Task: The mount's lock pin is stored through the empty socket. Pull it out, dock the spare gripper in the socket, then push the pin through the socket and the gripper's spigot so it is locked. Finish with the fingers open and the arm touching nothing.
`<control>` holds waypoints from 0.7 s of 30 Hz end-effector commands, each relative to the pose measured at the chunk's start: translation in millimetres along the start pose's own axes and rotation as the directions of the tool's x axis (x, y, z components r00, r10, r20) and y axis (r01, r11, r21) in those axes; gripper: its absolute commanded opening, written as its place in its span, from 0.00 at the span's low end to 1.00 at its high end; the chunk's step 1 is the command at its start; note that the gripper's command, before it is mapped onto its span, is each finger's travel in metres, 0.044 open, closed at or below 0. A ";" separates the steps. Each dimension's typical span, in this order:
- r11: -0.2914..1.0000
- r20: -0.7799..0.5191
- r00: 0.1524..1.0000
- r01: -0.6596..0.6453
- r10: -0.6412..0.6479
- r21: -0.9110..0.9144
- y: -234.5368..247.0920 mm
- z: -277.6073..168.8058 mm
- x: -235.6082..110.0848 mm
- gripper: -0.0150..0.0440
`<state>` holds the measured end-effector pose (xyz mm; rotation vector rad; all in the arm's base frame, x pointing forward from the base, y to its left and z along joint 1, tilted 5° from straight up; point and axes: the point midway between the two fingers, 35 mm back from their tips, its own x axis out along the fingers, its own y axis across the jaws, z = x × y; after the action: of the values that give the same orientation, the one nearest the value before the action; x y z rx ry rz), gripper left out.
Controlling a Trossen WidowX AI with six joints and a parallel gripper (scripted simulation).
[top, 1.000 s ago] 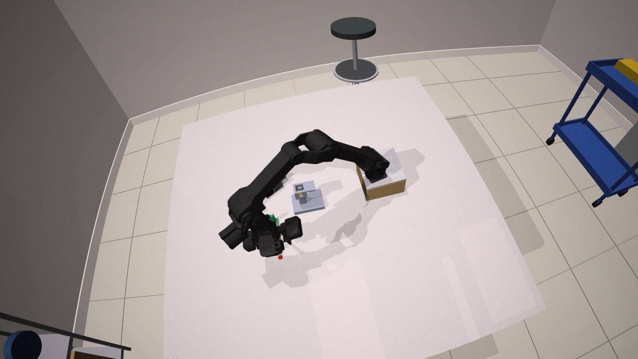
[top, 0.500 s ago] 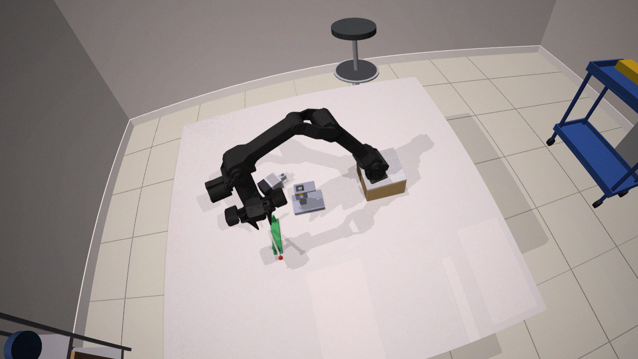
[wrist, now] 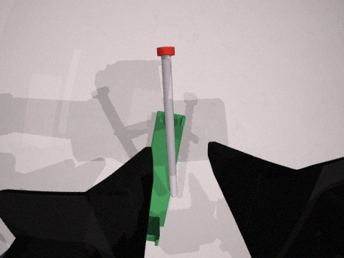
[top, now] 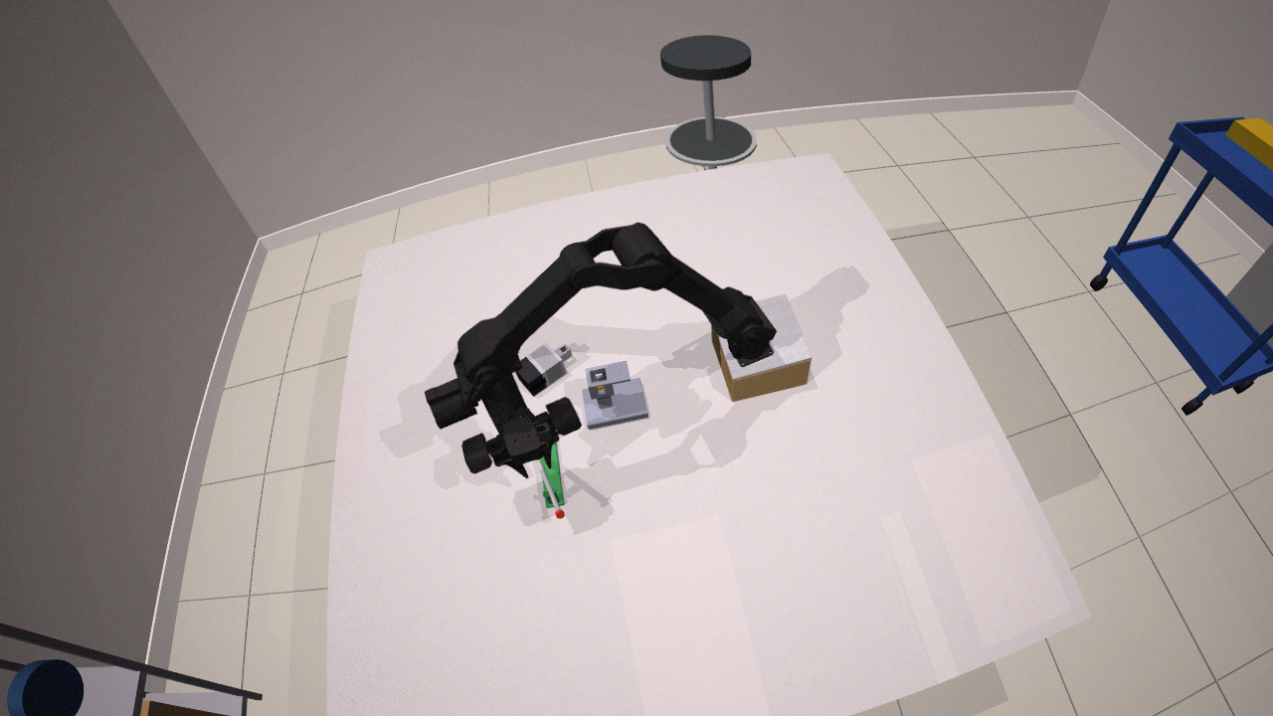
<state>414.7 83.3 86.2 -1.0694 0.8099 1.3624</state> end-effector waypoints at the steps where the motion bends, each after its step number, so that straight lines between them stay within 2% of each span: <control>1: 1.000 0.005 1.000 -0.005 0.005 -0.001 1.6 -3.2 12.4 0.56; 21: 1.000 0.005 1.000 -0.006 0.006 -0.001 1.9 -13.4 41.7 0.56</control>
<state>420.5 84.8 53.9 -1.0767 0.7997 1.3576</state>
